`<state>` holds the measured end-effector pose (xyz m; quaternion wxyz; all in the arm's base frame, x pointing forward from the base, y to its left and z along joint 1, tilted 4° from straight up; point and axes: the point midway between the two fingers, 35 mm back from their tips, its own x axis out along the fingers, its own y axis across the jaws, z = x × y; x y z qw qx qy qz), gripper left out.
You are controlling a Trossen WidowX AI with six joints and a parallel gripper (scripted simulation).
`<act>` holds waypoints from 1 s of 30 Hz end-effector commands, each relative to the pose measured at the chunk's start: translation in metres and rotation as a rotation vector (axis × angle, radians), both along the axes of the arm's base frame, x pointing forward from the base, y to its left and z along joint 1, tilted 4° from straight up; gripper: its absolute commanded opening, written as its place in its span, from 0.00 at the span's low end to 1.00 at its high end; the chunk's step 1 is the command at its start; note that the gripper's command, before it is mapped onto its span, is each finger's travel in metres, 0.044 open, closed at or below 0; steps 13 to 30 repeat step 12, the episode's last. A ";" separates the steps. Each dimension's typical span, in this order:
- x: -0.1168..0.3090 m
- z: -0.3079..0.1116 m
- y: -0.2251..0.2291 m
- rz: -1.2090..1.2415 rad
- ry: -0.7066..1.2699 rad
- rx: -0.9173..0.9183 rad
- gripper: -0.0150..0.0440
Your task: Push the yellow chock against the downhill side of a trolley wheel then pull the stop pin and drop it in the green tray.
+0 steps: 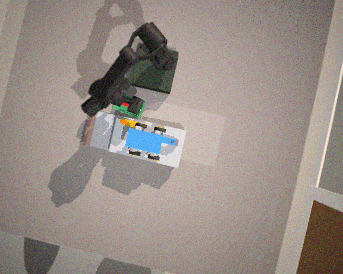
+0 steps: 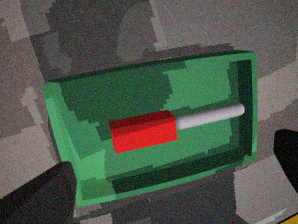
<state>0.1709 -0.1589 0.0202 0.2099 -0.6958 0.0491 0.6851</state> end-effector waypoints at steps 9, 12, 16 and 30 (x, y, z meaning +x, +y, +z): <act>0.001 0.039 -0.004 0.007 -0.006 -0.012 1.00; 0.002 0.048 -0.006 0.007 -0.006 -0.012 1.00; 0.002 0.048 -0.006 0.007 -0.006 -0.012 1.00; 0.002 0.048 -0.006 0.007 -0.006 -0.012 1.00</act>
